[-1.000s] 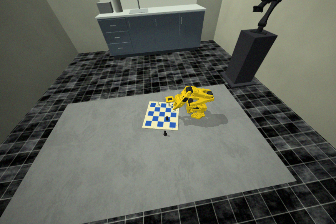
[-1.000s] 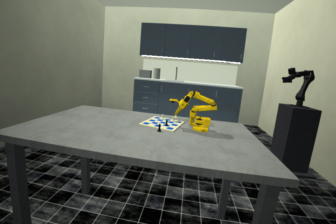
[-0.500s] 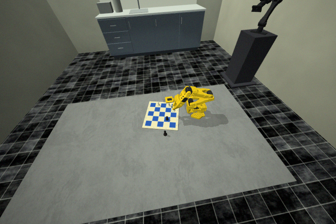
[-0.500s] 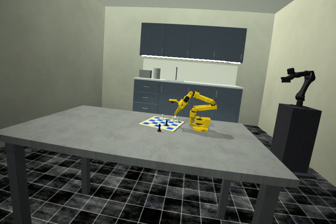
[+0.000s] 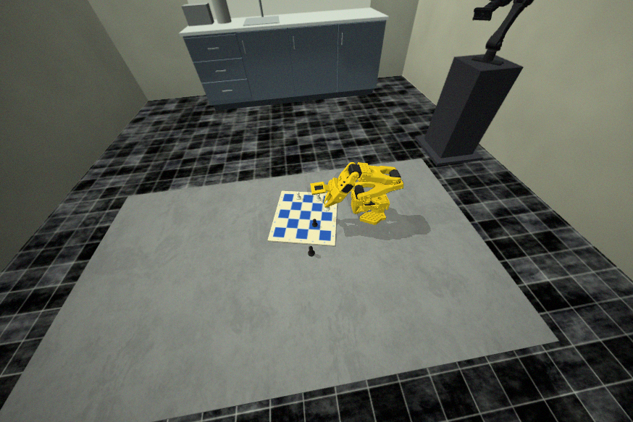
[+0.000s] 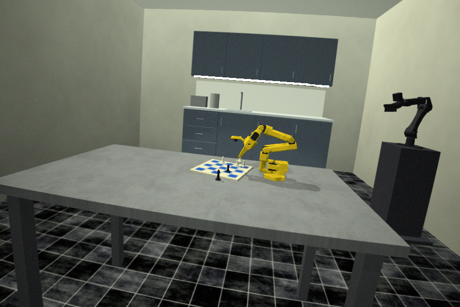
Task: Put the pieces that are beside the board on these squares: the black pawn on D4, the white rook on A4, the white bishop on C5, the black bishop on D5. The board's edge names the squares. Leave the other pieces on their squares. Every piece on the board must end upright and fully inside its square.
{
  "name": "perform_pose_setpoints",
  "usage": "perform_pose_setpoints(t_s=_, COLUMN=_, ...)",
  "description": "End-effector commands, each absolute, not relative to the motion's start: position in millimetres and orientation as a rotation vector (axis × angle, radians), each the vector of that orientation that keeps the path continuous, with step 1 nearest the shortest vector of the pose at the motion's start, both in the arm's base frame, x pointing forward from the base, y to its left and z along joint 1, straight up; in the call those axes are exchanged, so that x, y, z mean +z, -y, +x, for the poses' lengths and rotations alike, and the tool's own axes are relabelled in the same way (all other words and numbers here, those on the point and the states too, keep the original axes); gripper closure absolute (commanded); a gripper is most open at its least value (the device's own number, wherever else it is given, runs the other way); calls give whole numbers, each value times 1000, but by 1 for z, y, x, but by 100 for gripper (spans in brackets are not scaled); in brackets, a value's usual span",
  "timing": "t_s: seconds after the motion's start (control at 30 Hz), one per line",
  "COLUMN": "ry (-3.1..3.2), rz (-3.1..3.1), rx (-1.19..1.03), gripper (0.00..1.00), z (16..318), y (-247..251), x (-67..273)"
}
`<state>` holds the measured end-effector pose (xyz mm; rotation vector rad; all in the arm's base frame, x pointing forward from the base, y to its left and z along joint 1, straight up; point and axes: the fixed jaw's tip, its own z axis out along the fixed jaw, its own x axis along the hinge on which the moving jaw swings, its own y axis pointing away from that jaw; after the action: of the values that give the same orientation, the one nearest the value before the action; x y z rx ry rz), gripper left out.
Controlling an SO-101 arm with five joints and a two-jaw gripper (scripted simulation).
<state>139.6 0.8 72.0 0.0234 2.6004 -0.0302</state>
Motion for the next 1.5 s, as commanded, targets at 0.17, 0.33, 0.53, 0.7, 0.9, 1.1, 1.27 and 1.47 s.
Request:
perform_pose_setpoints(t_s=0.17, ry=-2603, rz=25, rx=-23, gripper=100, z=140, y=-2, x=71)
perform_pose_setpoints(t_s=0.33, ry=-2603, rz=25, rx=-23, gripper=100, z=140, y=-2, x=69)
perform_pose_setpoints(t_s=0.53, ry=-2603, rz=25, rx=-23, gripper=100, z=140, y=-2, x=66)
perform_pose_setpoints(t_s=0.7, ry=-2603, rz=25, rx=-23, gripper=100, z=140, y=-2, x=61)
perform_pose_setpoints(t_s=0.9, ry=-2603, rz=25, rx=-23, gripper=100, z=140, y=-2, x=54)
perform_pose_setpoints(t_s=1.1, ry=-2603, rz=25, rx=-23, gripper=100, z=140, y=-2, x=49)
perform_pose_setpoints(t_s=1.27, ry=-2603, rz=25, rx=-23, gripper=100, z=140, y=-2, x=43)
perform_pose_setpoints(t_s=1.47, ry=-2603, rz=25, rx=-23, gripper=100, z=141, y=-2, x=38)
